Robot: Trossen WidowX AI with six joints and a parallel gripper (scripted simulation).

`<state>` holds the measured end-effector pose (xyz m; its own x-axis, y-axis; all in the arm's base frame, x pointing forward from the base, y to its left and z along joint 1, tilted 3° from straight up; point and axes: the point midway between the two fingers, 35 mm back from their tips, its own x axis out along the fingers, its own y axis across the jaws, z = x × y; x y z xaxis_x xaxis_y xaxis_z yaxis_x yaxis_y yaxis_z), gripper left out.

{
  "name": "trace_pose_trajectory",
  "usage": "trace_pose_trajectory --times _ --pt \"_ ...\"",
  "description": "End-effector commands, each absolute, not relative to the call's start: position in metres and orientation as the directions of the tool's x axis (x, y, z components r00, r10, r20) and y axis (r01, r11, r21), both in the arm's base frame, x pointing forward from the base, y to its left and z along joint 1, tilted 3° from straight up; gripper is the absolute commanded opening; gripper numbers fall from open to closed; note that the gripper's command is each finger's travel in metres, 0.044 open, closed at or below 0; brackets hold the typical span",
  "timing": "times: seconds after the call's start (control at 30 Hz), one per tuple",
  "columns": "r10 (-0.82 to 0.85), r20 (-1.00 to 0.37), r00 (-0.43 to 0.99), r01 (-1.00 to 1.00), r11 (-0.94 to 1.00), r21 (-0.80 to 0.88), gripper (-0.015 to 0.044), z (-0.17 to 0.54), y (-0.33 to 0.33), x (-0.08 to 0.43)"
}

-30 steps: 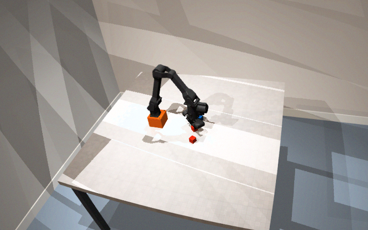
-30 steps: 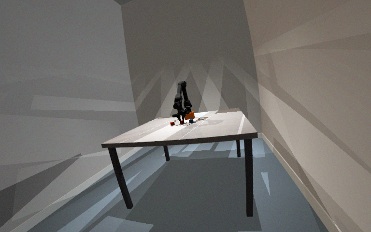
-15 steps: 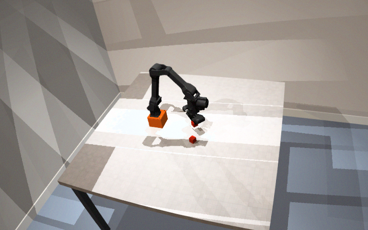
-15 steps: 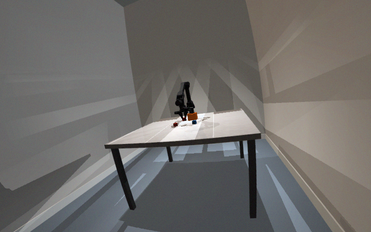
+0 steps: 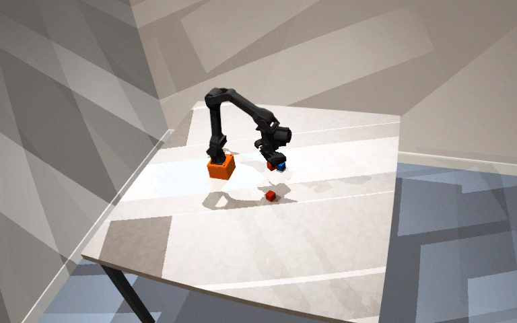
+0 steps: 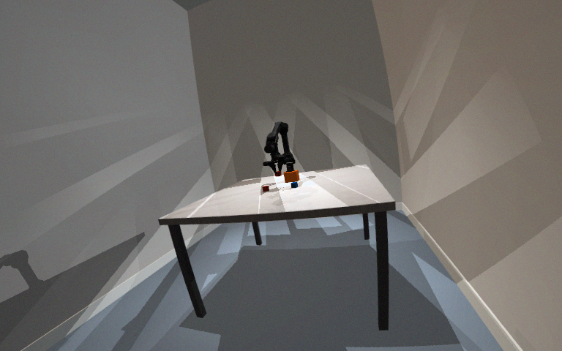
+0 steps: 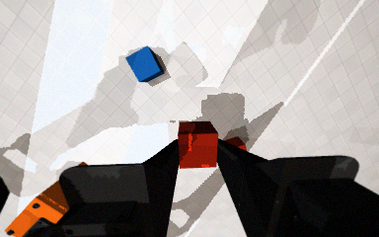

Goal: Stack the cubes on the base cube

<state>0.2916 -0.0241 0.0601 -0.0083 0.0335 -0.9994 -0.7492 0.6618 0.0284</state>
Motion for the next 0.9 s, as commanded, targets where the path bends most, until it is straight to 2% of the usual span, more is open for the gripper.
trace_pose_trajectory --times 0.0,0.23,0.87 --pt "0.035 -0.999 -0.004 -0.753 0.657 0.026 0.0105 0.073 -0.024 0.291" --pt "0.035 -0.999 -0.004 -0.683 0.73 0.029 0.0105 0.073 -0.018 0.292" --pt "0.038 -0.999 -0.003 -0.205 0.978 0.038 0.0105 0.062 0.017 0.296"
